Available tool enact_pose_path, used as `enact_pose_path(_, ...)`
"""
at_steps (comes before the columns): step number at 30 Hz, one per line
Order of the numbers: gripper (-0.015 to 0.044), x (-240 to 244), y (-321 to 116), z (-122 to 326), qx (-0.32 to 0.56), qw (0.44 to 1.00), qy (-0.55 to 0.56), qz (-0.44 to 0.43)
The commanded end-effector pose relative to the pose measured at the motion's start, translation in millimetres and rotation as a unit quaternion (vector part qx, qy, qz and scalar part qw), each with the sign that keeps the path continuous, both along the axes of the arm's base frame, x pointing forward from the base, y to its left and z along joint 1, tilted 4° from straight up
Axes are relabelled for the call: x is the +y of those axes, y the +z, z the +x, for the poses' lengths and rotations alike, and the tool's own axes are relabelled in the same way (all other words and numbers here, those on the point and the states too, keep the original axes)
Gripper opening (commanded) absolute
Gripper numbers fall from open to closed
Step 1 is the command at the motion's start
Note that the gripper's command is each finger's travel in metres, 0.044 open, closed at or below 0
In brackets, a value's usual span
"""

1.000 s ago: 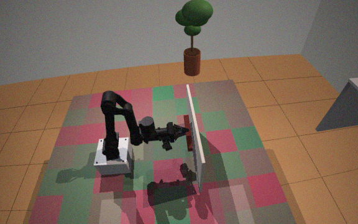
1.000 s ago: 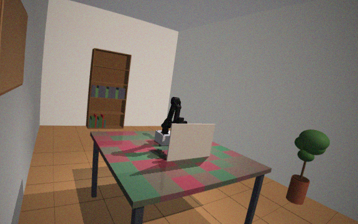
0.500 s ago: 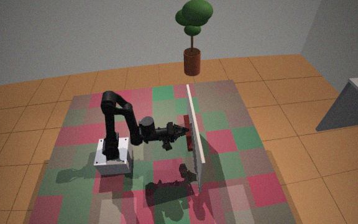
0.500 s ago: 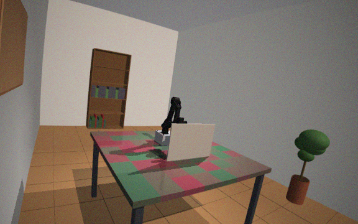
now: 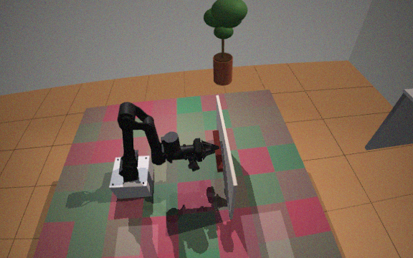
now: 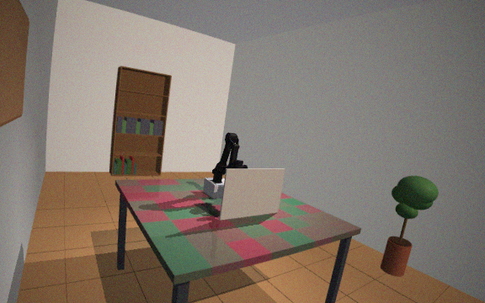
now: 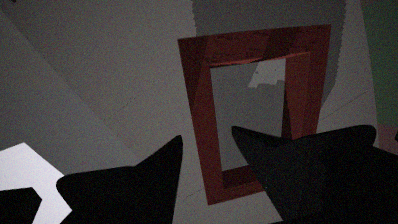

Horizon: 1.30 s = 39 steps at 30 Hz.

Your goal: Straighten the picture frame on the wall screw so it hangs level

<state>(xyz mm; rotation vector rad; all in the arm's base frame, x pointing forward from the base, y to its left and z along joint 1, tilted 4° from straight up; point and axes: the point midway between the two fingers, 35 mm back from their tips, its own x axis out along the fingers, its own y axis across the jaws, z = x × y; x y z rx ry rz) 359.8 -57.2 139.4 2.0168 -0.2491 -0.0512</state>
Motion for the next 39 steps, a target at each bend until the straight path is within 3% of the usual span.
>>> enact_pose_path(1,0.0260,0.3,1.9,1.3,-0.004,1.000,0.002,0.001)
enact_pose_path(10,0.0260,0.4,2.4,1.6,-0.004,1.000,0.002,0.001)
enact_pose_path(17,0.0076,0.4,2.4,1.6,-0.004,1.000,0.002,0.001)
enact_pose_path(25,0.0003,0.4,2.4,1.6,-0.004,1.000,0.002,0.001)
enact_pose_path(39,0.0000,-0.8,3.0,0.7,-0.004,1.000,0.002,0.001)
